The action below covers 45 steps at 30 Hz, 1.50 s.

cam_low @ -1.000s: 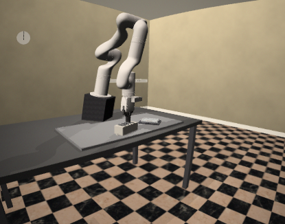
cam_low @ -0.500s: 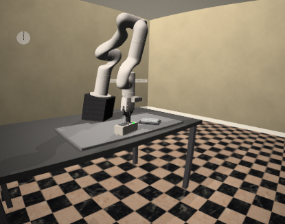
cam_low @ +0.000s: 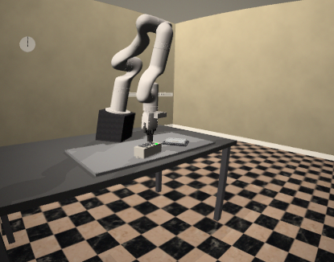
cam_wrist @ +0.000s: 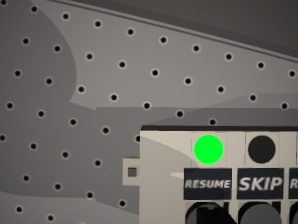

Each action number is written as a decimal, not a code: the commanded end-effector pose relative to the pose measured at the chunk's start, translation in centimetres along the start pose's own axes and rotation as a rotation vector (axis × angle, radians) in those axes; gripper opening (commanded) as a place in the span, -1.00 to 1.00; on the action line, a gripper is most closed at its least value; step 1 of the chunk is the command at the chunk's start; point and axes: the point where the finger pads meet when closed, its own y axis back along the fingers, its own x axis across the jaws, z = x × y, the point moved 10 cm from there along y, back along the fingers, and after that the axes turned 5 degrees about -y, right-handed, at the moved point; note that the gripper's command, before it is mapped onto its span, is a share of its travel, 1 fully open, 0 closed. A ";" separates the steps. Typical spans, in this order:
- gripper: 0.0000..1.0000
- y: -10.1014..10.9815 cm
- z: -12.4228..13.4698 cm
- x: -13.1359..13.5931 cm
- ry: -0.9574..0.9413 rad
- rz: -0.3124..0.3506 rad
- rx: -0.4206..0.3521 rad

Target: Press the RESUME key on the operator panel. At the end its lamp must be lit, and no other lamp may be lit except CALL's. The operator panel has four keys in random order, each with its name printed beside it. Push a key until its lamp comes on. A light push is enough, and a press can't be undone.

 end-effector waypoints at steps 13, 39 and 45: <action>-1.00 2.7 -0.1 0.0 0.000 0.000 0.001; -1.00 5.7 -0.1 0.0 0.000 0.000 0.001; -1.00 5.7 -0.1 0.0 0.000 0.000 0.001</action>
